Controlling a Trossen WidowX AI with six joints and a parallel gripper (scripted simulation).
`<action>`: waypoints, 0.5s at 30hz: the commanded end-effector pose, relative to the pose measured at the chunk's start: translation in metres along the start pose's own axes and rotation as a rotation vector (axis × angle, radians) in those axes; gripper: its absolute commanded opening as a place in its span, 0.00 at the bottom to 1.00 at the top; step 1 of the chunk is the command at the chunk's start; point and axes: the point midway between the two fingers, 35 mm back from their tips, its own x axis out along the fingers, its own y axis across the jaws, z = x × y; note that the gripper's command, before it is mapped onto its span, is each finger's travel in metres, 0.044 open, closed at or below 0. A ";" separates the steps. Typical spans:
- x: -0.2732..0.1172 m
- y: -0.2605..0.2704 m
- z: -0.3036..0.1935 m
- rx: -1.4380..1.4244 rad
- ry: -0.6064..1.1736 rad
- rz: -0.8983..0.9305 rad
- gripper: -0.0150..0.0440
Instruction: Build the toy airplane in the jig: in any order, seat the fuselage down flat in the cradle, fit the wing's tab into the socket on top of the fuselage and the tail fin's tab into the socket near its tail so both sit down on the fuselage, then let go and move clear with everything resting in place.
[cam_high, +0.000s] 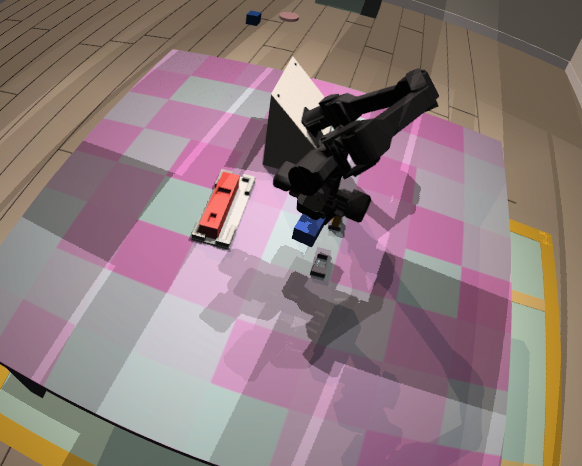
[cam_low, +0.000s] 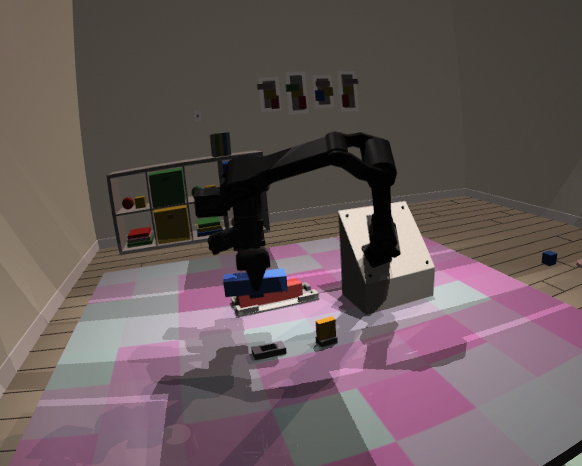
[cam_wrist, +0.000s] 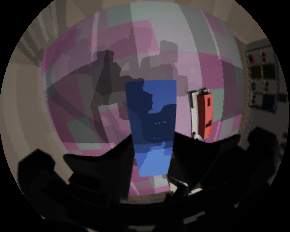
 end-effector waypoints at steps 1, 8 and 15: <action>0.002 -0.017 0.002 0.079 0.001 -0.008 0.25; 0.004 -0.040 0.004 0.191 -0.003 -0.015 0.25; 0.006 -0.063 0.005 0.303 -0.006 -0.021 0.25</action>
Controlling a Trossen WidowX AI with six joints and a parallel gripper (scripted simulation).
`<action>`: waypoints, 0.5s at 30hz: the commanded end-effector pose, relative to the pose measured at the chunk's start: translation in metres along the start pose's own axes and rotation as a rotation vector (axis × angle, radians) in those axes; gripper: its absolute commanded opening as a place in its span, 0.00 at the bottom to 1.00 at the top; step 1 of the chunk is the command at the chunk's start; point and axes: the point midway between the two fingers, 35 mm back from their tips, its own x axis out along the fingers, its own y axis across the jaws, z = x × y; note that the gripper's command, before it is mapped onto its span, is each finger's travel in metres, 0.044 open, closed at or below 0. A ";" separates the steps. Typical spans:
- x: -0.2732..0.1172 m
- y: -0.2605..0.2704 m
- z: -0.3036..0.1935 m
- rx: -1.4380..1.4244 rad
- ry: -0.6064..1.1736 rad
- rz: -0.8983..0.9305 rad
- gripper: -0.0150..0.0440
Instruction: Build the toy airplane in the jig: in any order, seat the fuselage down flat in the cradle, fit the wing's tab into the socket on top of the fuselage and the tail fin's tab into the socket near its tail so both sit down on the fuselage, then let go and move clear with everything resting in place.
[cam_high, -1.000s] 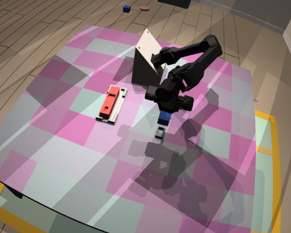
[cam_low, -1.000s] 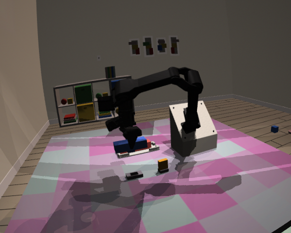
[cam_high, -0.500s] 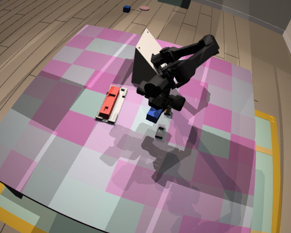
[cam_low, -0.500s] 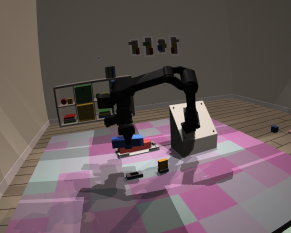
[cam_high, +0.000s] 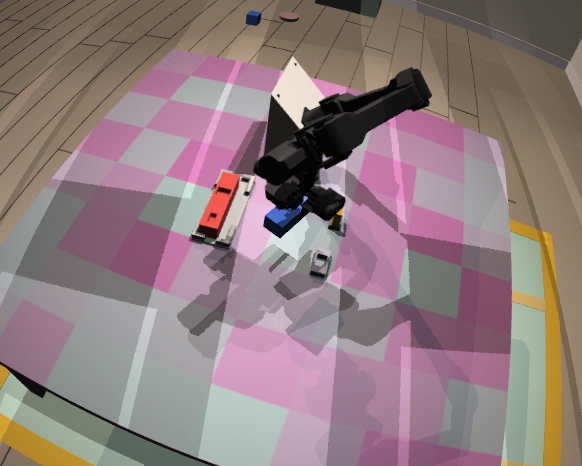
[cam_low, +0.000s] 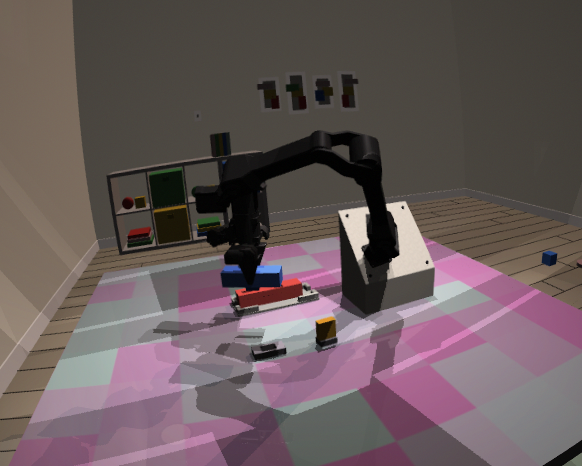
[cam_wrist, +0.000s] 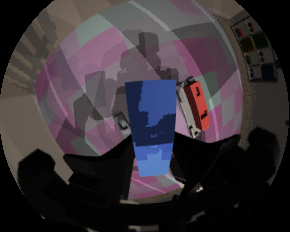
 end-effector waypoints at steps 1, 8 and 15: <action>0.003 -0.017 0.004 0.082 0.002 -0.007 0.25; 0.006 -0.040 0.008 0.196 -0.001 -0.011 0.25; 0.009 -0.063 0.010 0.313 -0.002 -0.014 0.25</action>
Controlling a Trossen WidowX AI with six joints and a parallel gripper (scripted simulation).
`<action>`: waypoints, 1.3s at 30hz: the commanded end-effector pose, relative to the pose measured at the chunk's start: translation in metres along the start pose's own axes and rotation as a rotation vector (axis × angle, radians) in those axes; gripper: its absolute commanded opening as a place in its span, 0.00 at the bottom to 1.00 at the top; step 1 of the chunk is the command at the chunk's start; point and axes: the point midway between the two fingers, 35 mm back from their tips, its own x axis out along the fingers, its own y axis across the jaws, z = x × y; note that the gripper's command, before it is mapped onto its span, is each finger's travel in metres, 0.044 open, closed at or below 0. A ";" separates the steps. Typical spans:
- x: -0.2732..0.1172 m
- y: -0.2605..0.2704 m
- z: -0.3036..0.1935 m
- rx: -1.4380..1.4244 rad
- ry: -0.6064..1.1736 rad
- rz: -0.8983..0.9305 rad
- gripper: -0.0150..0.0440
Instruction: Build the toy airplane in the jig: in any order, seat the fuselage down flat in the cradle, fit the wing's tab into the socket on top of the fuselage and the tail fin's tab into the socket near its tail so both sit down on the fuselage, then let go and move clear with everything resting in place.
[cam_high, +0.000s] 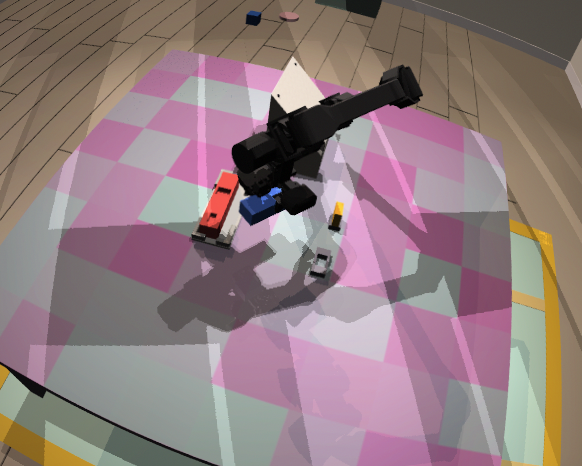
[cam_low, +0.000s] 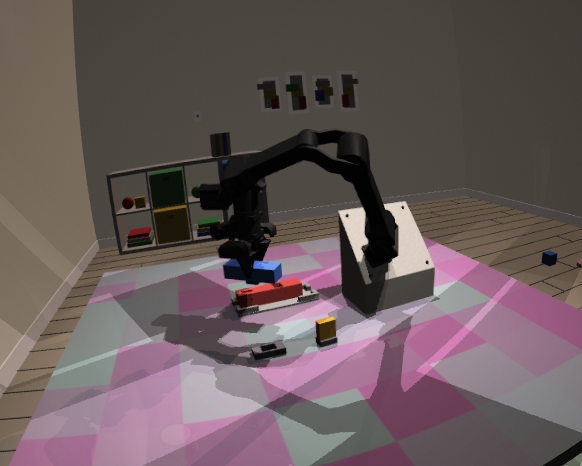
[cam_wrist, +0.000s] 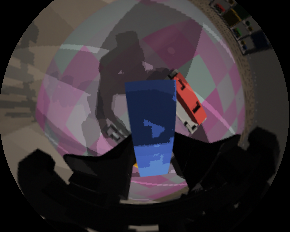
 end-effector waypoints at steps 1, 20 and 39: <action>0.003 -0.017 0.005 0.083 0.003 -0.006 0.25; 0.015 -0.077 0.018 0.407 0.006 -0.007 0.25; 0.031 -0.136 0.017 0.733 0.021 -0.003 0.25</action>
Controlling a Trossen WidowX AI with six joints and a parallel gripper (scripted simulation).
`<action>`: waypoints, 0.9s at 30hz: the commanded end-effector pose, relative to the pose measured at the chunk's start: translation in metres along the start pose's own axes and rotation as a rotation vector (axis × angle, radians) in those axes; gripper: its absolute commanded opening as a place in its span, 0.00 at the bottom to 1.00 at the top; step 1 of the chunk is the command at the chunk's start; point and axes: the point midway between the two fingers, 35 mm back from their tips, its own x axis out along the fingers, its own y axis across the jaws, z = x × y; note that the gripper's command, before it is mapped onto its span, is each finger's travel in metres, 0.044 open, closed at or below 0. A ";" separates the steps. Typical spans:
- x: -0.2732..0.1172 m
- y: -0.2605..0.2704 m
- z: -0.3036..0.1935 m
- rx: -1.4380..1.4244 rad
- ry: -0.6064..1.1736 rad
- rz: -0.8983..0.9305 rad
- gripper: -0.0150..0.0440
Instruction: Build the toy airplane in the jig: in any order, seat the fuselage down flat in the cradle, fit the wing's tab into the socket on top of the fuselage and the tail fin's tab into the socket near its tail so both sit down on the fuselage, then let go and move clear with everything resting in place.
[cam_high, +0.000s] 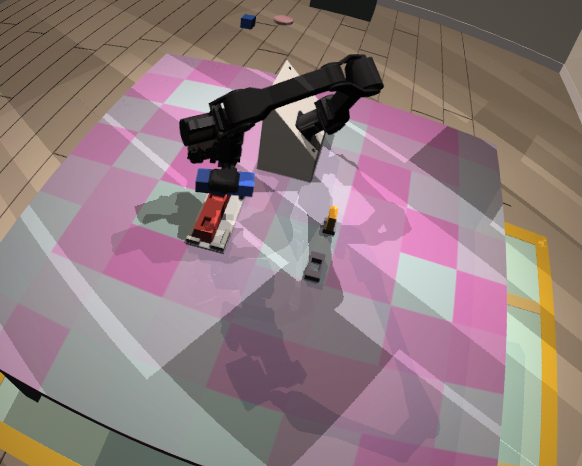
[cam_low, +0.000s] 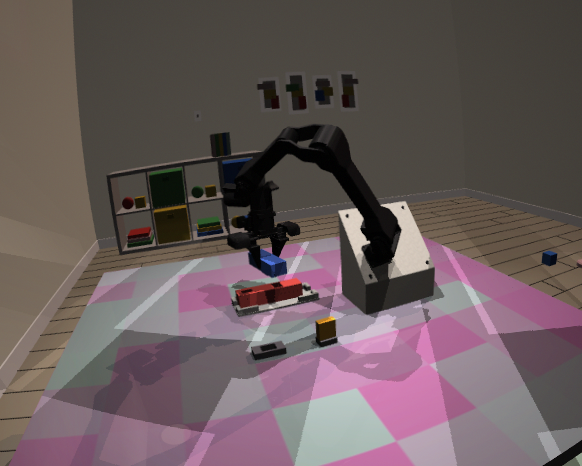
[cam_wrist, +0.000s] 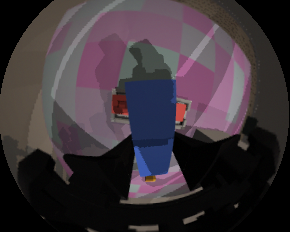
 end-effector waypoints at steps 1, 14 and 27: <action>0.006 -0.014 0.008 0.084 0.008 -0.004 0.25; 0.013 -0.032 0.019 0.211 0.018 -0.004 0.43; 0.013 -0.033 0.019 0.211 0.018 -0.004 0.58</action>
